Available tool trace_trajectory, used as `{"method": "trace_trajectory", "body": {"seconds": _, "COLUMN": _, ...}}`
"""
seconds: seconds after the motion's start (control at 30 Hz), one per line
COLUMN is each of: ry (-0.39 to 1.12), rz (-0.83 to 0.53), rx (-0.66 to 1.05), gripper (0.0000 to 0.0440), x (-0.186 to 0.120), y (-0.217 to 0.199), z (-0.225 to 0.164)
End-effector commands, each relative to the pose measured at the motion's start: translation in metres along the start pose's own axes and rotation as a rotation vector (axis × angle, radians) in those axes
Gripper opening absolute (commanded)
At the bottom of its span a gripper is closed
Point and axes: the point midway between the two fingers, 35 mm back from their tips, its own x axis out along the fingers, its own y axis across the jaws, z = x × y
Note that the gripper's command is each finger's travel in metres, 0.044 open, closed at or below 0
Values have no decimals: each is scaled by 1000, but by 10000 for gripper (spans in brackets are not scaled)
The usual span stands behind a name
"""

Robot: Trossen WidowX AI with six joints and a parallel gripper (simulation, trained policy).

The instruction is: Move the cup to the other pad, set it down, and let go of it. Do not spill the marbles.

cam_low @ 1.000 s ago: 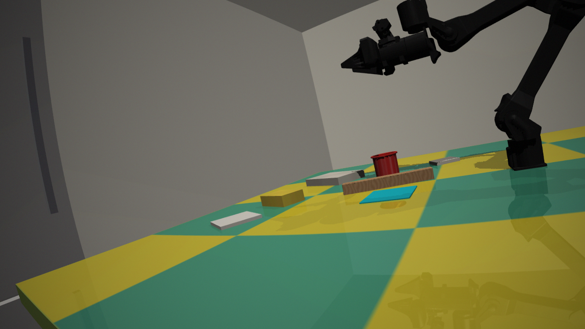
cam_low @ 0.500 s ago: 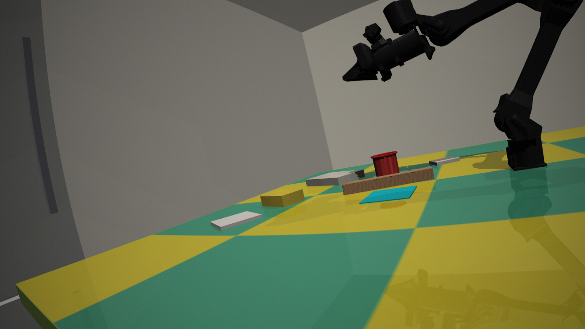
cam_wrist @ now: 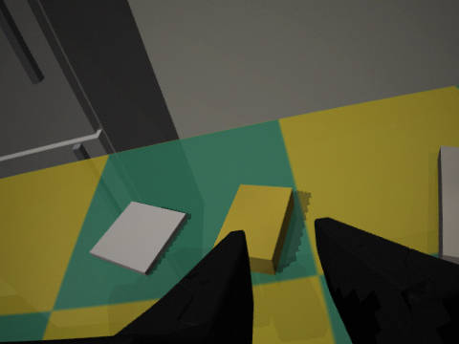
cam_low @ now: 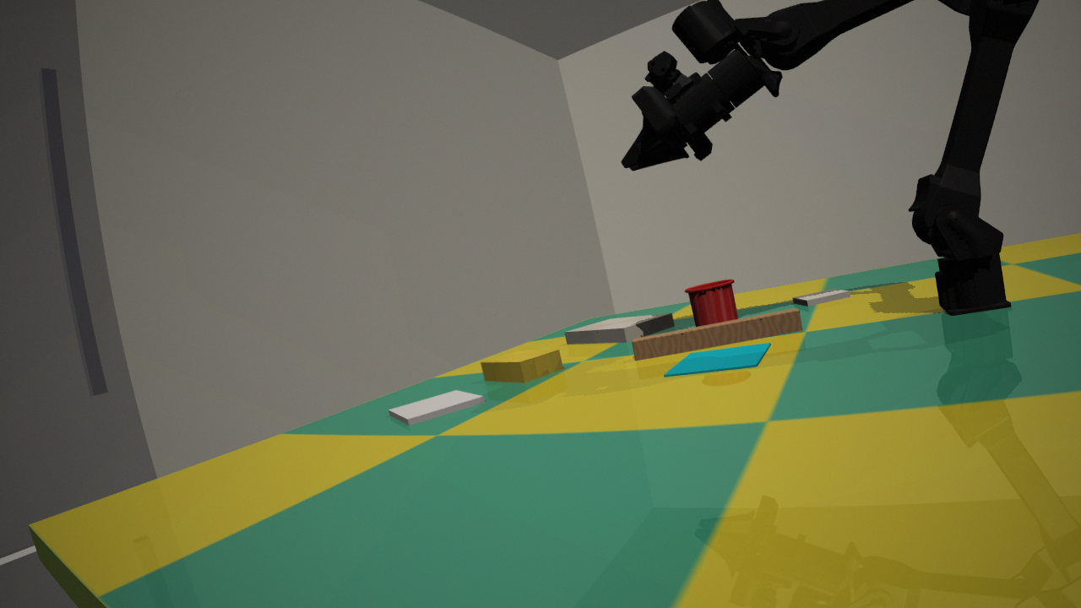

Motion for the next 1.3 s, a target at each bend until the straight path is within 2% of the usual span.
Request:
{"method": "trace_trajectory", "body": {"seconds": 0.0, "ry": 48, "rz": 2, "rx": 16, "gripper": 100, "x": 4, "y": 3, "z": -1}}
{"method": "trace_trajectory", "body": {"seconds": 0.47, "ry": 272, "rz": -16, "rx": 49, "gripper": 89, "x": 17, "y": 10, "z": -16}}
{"method": "trace_trajectory", "body": {"seconds": 1.27, "ry": 660, "rz": -85, "rx": 13, "gripper": 121, "x": 30, "y": 4, "z": -49}}
